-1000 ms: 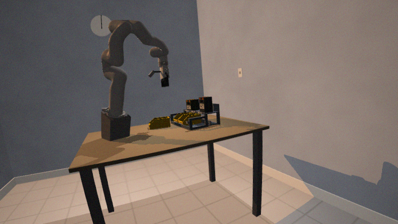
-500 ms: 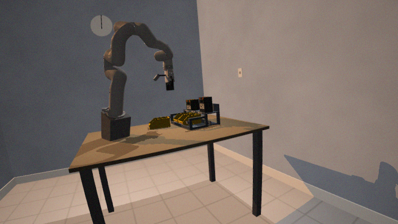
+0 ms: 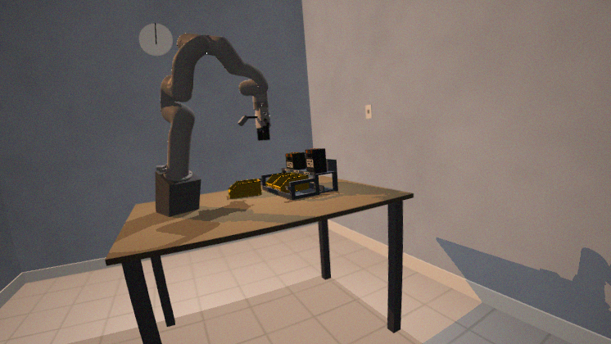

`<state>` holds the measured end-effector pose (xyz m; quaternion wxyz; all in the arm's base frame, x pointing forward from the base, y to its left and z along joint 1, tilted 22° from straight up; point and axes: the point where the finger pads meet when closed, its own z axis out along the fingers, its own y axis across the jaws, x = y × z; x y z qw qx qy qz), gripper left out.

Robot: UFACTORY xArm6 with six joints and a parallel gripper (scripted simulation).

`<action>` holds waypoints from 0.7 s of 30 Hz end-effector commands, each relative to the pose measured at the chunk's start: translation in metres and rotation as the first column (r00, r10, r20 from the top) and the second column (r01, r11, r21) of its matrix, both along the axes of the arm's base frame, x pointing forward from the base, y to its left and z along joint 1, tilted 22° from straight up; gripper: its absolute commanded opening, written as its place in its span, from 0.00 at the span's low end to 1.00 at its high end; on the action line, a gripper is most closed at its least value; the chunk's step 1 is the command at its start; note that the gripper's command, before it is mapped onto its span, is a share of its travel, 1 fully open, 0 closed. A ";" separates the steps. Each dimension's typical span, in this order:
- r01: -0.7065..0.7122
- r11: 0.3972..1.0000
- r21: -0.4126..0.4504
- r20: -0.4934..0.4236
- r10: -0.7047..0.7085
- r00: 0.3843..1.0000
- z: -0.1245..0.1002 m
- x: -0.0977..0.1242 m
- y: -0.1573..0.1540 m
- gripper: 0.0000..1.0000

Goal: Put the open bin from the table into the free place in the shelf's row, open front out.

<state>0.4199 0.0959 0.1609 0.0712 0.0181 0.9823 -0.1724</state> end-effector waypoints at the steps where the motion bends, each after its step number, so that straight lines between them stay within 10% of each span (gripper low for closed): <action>1: 0.000 1.000 0.001 0.003 0.000 1.000 -0.001 0.004 -0.002 1.00; 21: 0.000 1.000 0.001 0.003 0.000 1.000 0.003 -0.002 0.003 1.00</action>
